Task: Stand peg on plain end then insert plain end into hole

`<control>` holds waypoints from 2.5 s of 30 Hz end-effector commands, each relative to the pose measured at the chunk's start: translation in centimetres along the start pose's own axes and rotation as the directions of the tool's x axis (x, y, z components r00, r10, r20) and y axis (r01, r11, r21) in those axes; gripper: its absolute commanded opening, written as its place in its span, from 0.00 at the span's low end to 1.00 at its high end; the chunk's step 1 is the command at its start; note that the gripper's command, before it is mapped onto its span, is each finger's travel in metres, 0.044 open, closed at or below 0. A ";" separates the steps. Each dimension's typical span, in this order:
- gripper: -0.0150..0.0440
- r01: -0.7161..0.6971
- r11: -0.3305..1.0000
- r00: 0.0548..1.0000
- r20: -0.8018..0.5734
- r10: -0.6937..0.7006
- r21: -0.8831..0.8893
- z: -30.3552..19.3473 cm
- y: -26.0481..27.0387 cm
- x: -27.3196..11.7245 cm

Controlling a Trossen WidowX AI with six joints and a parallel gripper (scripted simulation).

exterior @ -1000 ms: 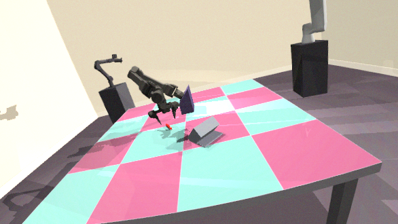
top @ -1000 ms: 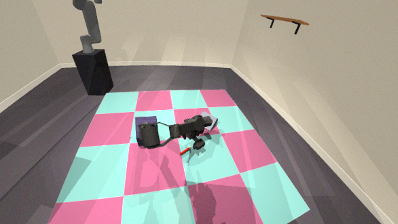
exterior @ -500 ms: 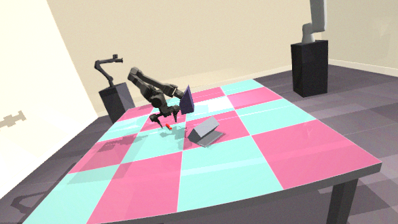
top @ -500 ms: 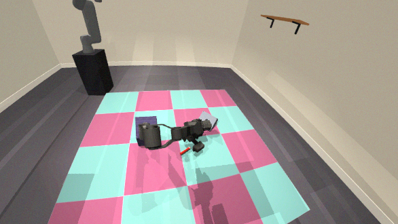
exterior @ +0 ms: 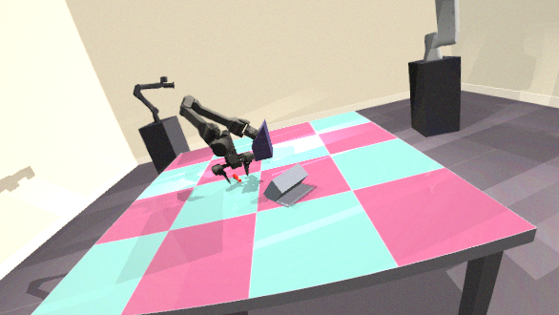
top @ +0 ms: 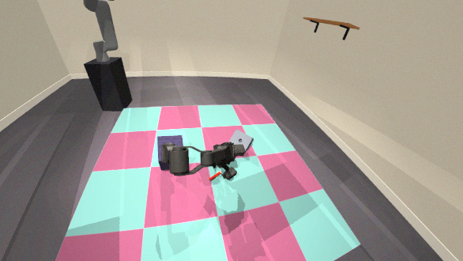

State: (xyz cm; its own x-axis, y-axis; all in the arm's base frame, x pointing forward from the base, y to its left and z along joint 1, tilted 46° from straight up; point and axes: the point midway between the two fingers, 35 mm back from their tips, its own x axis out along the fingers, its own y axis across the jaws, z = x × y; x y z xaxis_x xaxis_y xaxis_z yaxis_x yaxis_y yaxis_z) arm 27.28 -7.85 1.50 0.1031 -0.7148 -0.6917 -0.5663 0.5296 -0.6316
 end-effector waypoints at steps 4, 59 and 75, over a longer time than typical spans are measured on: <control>0.69 0.004 1.000 1.000 -0.002 -0.004 -0.006 -0.1 0.0 0.1; 0.34 0.000 1.000 0.975 0.222 0.001 -0.004 -1.0 0.1 -1.3; 0.34 0.000 1.000 0.935 0.355 0.002 -0.005 -1.7 0.0 -2.1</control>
State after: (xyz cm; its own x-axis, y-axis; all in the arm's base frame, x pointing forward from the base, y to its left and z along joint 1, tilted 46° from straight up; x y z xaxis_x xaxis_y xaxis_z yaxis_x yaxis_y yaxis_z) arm 25.77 -7.21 3.40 0.3636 -0.5256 -0.7691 -0.5672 0.5300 -0.6303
